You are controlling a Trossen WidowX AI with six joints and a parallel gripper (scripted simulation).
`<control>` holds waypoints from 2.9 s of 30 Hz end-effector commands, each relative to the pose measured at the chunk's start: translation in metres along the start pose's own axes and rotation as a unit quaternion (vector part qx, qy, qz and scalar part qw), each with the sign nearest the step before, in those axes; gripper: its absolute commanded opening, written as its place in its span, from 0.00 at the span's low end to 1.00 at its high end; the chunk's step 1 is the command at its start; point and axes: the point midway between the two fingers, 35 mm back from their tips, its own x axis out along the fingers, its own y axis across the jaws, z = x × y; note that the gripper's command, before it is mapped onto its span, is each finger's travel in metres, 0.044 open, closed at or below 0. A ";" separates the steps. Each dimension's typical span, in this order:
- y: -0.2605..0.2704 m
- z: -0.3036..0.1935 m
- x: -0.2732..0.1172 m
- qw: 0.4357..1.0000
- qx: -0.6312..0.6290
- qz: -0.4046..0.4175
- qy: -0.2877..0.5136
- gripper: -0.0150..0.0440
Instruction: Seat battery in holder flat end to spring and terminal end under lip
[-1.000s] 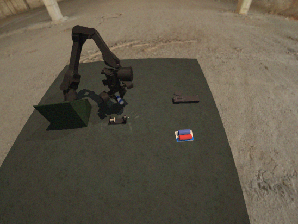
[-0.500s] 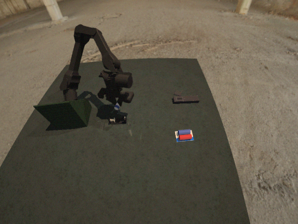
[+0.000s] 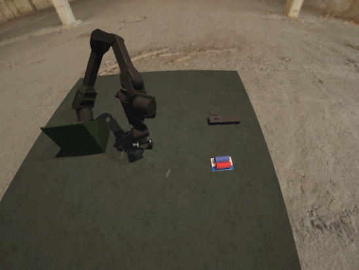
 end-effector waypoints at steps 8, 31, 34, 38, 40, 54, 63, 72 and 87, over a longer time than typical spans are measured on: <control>-0.017 -0.010 -0.004 0.981 0.194 0.000 -0.001 0.40; -0.020 -0.005 0.033 0.975 0.191 -0.031 -0.108 0.40; -0.018 -0.005 0.036 0.974 0.189 -0.035 -0.122 0.40; -0.017 -0.004 0.037 0.973 0.190 -0.038 -0.126 0.40; -0.018 -0.005 0.038 0.973 0.190 -0.039 -0.129 0.40; -0.021 -0.008 0.047 0.967 0.191 -0.050 -0.160 0.40; -0.021 -0.009 0.051 0.963 0.191 -0.057 -0.181 0.40; -0.019 -0.011 0.053 0.958 0.192 -0.062 -0.202 0.40; -0.012 -0.013 0.054 0.952 0.194 -0.069 -0.226 0.40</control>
